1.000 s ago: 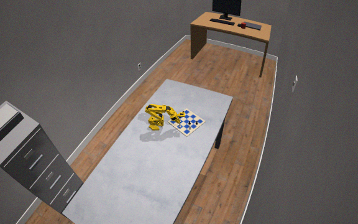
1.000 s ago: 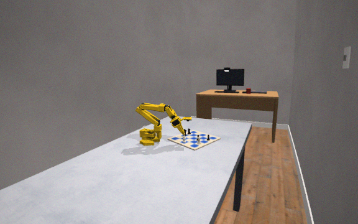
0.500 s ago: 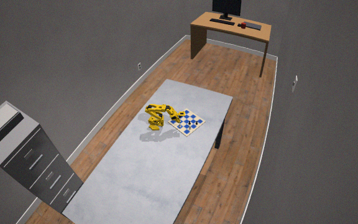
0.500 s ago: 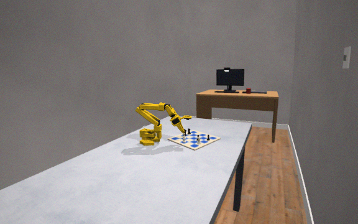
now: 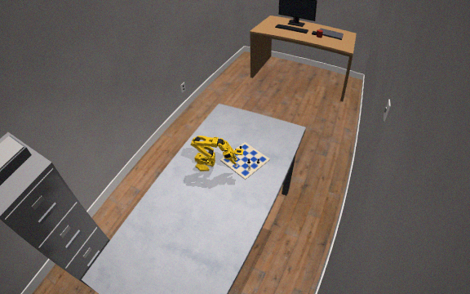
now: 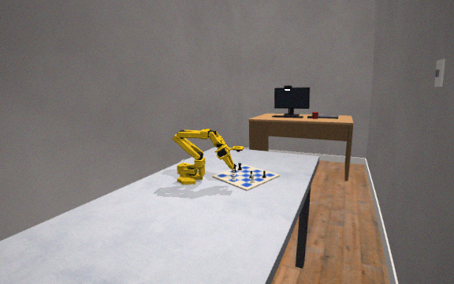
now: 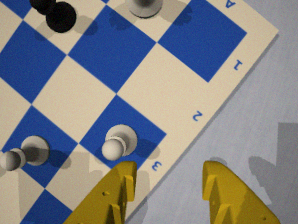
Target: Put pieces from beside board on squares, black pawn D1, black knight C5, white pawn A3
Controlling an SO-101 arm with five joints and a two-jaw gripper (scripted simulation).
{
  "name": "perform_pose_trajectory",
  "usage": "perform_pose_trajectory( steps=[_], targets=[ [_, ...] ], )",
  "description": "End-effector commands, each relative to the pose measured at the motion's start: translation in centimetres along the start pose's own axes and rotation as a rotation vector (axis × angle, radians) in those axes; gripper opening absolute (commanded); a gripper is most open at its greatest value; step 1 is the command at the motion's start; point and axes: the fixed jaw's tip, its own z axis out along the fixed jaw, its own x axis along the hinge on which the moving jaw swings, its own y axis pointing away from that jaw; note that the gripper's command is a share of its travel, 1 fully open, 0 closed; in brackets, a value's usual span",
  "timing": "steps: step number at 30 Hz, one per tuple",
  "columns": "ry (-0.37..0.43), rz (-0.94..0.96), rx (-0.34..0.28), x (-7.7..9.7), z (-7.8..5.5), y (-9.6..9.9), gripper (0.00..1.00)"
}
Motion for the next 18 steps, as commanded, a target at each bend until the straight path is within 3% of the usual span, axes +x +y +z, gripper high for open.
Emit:
perform_pose_trajectory(
  steps=[1, 3, 10, 18],
  targets=[
    [0.031, 0.112, 0.06, -0.4, -0.3, -2.3, 0.15],
    [0.031, 0.112, 0.06, -0.4, -0.3, -2.3, 0.15],
    [0.094, 0.384, 0.199, -0.2, -1.6, -7.9, 0.23],
    [0.166, 0.725, 0.343, 2.2, -4.1, -14.3, 0.32]
  ],
)
